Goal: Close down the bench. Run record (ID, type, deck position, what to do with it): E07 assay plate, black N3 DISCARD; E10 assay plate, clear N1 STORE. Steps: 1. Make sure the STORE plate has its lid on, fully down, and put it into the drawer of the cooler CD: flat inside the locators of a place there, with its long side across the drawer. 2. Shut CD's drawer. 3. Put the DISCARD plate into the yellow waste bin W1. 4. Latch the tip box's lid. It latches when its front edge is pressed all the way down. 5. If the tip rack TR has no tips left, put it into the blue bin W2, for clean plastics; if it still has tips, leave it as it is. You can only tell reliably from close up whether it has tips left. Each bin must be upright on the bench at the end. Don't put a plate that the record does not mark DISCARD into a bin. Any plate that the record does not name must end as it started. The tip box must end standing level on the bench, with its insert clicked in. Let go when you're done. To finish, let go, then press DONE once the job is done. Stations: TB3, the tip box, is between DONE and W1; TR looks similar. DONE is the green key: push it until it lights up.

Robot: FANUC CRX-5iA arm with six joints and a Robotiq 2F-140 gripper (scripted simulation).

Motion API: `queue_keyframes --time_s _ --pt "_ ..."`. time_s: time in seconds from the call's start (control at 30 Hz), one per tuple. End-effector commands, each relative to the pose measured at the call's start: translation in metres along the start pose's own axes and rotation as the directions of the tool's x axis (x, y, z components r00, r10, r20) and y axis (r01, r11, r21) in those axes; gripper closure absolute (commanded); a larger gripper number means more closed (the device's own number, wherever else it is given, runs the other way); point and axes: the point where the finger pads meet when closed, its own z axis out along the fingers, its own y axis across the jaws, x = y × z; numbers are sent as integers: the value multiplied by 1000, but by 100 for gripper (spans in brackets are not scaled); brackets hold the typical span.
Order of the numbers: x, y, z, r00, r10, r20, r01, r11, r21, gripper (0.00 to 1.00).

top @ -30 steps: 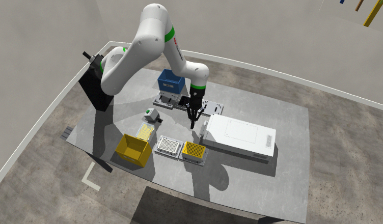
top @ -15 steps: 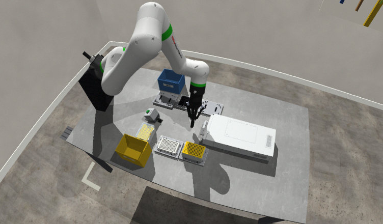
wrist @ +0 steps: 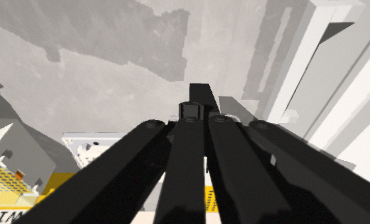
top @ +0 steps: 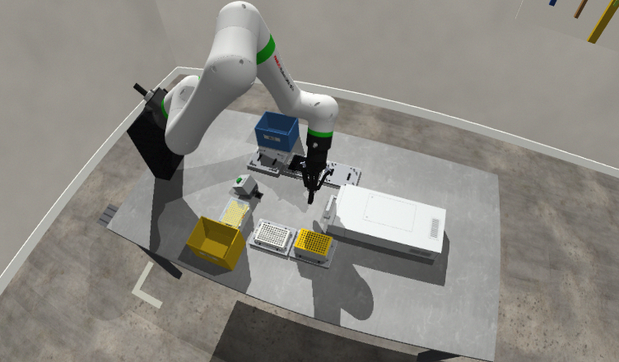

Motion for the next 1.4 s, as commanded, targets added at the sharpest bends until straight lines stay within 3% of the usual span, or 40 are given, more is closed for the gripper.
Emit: queue_keyframes --time_s 0.0,1.37 --pt "-2 1 -4 1000 1 0 -1 1000 -1 90" --pt "-23 1 -48 1000 1 0 -1 1000 -1 90"
